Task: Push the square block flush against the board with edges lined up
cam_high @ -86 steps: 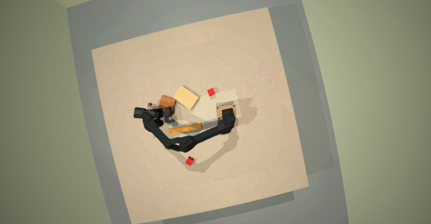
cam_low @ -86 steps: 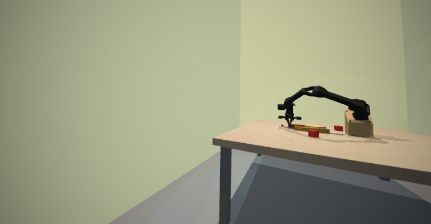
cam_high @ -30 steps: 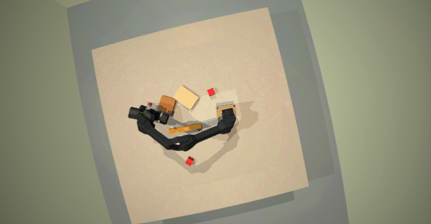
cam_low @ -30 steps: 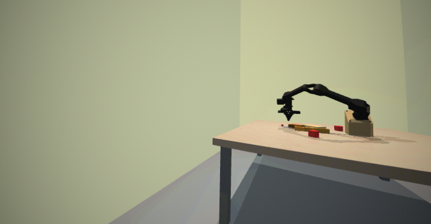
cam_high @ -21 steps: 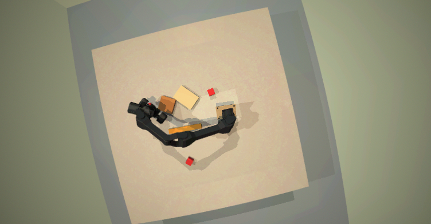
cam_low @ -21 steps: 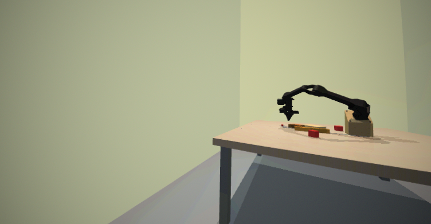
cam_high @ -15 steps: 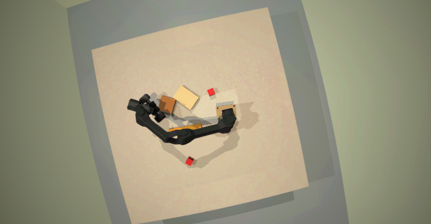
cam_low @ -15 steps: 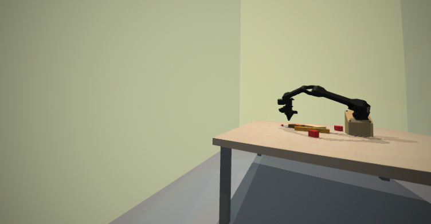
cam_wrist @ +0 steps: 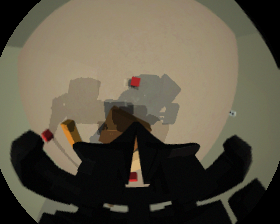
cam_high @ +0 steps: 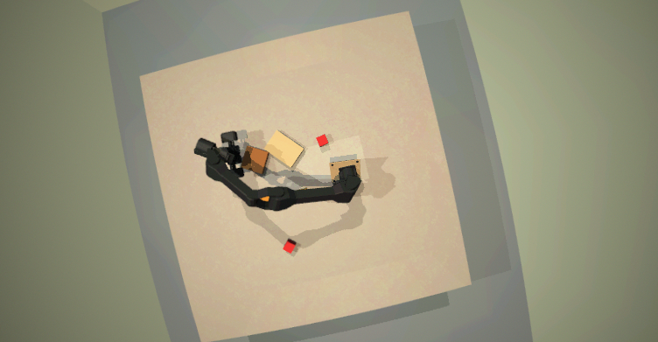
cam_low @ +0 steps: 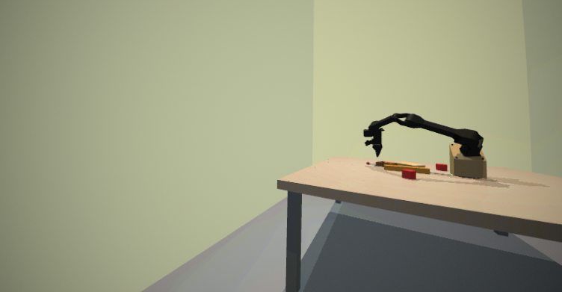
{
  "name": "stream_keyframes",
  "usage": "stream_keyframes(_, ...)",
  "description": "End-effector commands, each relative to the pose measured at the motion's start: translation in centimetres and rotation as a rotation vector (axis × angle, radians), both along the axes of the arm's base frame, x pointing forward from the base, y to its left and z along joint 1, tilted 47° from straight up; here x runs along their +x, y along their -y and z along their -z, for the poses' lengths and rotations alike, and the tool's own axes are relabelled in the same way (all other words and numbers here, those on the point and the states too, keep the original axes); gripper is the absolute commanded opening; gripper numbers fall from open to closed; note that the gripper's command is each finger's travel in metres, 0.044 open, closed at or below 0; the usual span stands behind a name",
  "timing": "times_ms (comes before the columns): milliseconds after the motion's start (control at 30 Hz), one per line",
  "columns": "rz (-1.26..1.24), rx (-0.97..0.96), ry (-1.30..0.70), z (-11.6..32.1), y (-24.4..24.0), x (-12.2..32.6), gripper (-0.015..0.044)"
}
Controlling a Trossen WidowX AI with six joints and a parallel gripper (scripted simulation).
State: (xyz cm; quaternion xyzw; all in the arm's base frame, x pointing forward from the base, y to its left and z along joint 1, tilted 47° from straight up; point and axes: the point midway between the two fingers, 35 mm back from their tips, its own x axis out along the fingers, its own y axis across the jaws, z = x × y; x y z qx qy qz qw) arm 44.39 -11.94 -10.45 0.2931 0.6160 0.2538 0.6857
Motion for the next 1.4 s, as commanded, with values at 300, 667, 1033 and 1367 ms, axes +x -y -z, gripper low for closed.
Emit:
stream_keyframes(300,0.317,0.052,-0.325,2.5,2.3,-0.9,0.0000)
stream_keyframes(667,0.332,0.056,-0.341,5.6,-0.7,-0.4,0.0000)
stream_keyframes(1033,0.332,0.058,-0.341,6.4,-1.7,-0.5,0.0000)
stream_keyframes(1367,0.332,0.058,-0.341,6.2,-2.0,-1.2,0.0000)
